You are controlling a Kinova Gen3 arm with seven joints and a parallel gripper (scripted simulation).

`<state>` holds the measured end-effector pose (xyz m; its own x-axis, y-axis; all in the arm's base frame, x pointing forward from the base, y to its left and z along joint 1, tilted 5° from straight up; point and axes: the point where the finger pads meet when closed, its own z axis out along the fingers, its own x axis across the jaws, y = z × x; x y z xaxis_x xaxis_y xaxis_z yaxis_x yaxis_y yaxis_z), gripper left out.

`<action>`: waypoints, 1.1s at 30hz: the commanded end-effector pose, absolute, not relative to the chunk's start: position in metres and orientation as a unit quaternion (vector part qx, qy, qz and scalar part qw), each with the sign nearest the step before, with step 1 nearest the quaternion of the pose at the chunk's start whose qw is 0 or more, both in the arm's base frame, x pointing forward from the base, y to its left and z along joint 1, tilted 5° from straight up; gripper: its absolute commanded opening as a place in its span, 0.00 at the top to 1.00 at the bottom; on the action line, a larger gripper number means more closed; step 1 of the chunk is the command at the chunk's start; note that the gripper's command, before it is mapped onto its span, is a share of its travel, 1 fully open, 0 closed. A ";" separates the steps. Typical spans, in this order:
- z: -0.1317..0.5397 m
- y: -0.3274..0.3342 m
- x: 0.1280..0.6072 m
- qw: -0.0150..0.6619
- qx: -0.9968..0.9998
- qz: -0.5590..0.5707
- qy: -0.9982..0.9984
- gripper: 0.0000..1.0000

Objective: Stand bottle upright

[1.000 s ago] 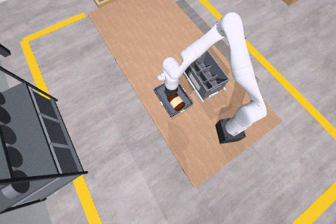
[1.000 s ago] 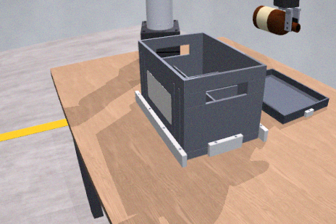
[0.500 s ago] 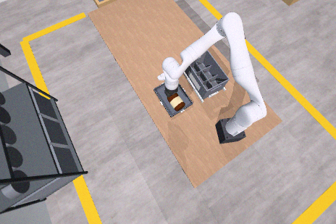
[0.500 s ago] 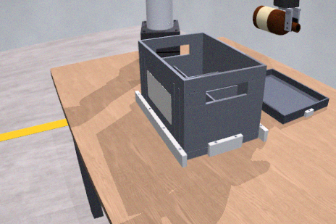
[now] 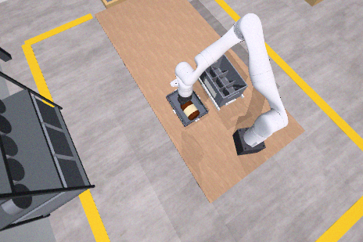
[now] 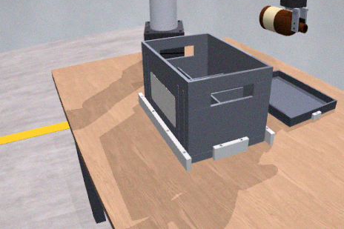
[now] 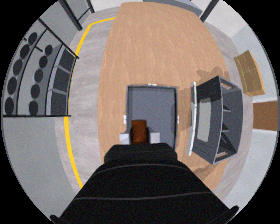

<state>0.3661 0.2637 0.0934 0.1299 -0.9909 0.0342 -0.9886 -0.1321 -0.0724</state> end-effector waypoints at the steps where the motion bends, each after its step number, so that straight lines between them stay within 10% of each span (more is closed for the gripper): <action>1: 0.095 0.266 0.366 0.018 -0.741 -0.035 0.671 1.00; 33: 0.094 0.266 0.365 0.021 -0.663 -0.033 0.747 1.00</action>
